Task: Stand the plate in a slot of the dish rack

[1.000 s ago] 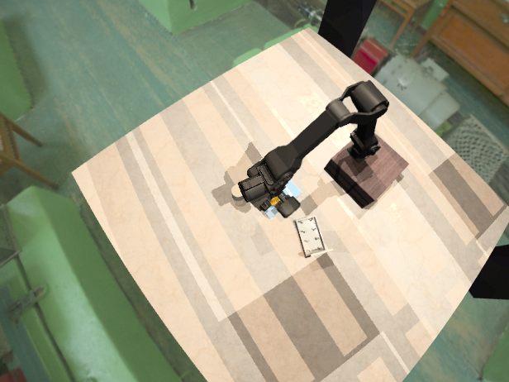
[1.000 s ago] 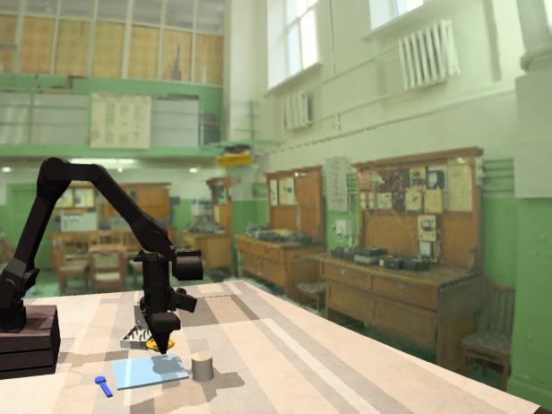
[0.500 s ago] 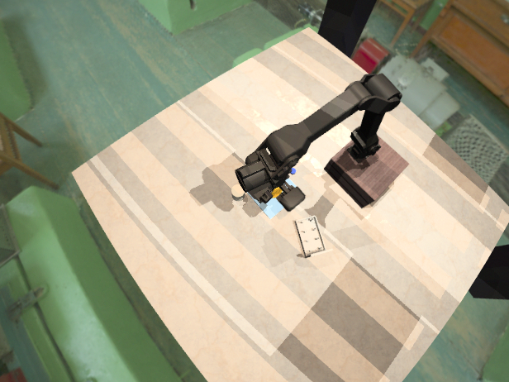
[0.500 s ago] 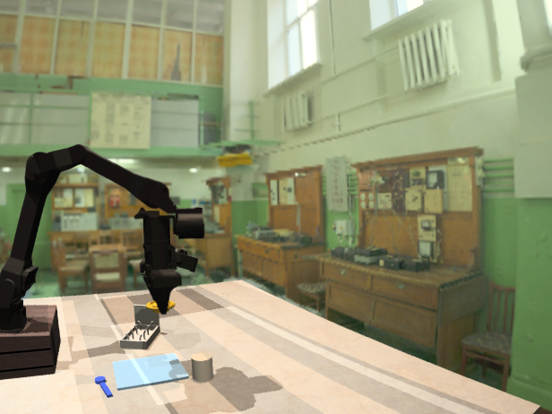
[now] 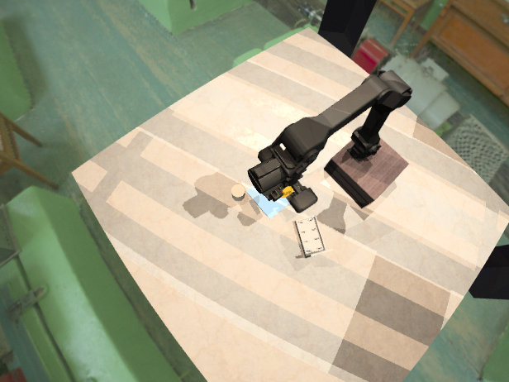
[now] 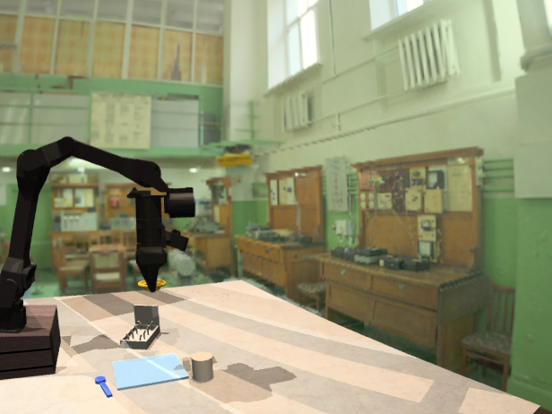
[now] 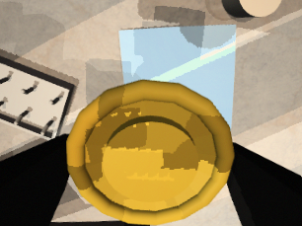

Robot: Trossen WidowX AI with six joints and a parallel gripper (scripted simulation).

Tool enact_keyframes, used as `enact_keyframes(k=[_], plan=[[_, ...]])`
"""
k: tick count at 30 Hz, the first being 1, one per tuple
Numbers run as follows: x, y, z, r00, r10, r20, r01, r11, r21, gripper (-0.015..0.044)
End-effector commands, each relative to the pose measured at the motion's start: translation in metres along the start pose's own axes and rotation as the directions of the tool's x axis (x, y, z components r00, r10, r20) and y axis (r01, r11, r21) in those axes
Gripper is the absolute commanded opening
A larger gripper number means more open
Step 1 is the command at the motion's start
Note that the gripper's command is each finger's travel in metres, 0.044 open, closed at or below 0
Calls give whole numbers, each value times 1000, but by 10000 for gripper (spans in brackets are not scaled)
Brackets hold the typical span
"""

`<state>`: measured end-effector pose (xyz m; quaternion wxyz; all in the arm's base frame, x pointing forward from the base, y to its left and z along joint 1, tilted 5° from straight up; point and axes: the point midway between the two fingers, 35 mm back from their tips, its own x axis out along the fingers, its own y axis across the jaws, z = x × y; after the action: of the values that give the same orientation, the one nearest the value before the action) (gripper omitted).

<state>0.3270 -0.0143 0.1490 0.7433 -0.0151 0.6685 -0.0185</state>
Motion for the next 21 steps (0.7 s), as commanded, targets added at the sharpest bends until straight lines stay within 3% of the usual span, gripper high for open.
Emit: enact_keyframes(k=[1,8,15,21], plan=[[-1,30,-22,1000,3,-6,-2,994,107,0],[2,69,-65,1000,6,-9,-3,948,318,0],[5,72,-64,1000,20,-6,-17,948,319,0],[33,84,-46,990,141,28,-144,952,271,0]])
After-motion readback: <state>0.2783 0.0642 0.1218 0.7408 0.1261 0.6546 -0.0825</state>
